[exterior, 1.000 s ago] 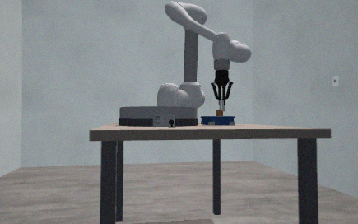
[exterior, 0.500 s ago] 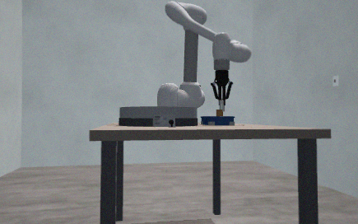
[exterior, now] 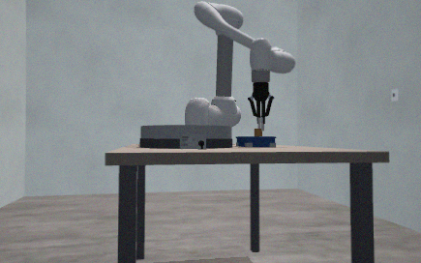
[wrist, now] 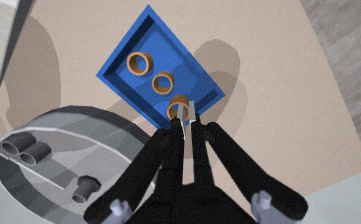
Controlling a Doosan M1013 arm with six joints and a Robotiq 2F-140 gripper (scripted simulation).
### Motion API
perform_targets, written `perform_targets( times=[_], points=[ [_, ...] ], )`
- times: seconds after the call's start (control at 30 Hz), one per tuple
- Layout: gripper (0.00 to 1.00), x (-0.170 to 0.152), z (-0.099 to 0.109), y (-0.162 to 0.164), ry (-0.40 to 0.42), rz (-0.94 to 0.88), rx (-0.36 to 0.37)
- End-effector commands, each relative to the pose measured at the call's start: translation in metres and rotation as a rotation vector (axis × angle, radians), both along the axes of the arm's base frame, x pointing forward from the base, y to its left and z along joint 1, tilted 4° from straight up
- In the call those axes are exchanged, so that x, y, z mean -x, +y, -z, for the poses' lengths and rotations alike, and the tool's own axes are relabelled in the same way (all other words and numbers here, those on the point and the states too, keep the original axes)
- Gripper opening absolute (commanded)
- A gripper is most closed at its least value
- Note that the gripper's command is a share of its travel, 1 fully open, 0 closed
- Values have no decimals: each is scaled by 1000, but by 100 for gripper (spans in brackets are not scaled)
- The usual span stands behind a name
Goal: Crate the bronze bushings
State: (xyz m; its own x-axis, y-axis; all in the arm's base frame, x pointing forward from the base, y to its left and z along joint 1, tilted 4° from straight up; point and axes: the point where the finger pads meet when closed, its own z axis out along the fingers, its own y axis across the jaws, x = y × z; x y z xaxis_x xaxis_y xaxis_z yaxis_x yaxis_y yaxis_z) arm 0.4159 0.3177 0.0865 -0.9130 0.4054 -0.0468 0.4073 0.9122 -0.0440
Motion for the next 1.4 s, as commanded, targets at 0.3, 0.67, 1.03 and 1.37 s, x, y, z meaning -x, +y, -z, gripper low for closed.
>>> perform_targets(
  times=[0.3,0.67,1.03,1.37],
  points=[
    [0,1,9,-5,-2,0,7],
    [0,0,25,-6,-2,0,7],
    [0,0,40,-7,-2,0,7],
    [0,0,42,-8,-2,0,7]
  ],
)
